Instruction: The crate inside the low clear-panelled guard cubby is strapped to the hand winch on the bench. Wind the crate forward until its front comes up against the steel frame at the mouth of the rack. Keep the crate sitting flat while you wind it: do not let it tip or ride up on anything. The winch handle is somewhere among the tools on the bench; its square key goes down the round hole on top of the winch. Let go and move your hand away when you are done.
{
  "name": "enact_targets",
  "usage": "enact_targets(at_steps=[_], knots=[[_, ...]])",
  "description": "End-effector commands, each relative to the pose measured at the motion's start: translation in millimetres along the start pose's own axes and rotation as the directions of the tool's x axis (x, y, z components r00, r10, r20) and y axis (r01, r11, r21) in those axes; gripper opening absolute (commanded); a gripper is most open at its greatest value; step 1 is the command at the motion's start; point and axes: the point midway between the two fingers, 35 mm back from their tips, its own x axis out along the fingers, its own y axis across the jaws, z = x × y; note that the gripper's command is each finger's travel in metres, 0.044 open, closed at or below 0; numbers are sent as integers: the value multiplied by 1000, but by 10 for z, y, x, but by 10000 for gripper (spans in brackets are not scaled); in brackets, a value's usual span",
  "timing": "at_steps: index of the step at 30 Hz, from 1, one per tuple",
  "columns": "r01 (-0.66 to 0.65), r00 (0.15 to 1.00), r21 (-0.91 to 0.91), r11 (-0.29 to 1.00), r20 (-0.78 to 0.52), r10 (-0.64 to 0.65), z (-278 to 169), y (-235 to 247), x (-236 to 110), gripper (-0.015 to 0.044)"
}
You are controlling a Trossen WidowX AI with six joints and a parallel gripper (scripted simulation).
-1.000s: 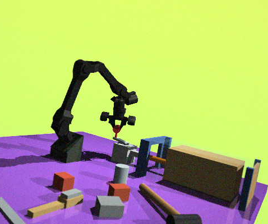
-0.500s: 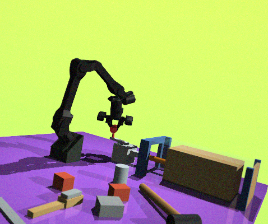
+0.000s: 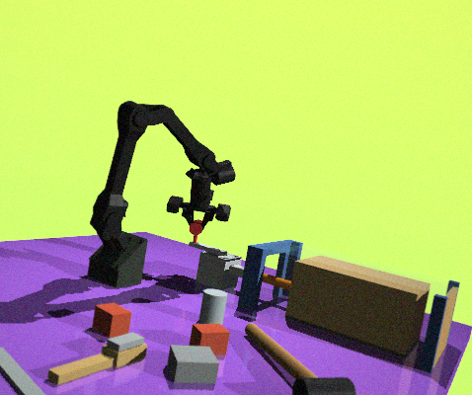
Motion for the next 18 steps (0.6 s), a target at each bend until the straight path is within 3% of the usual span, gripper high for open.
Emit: enact_targets(at_steps=[1, 18], knots=[[-7, 1000, 5, 1000, -28, 7, -140, 53, -20, 0], [-8, 999, 5, 1000, -31, 8, -478, 91, -184, 0]])
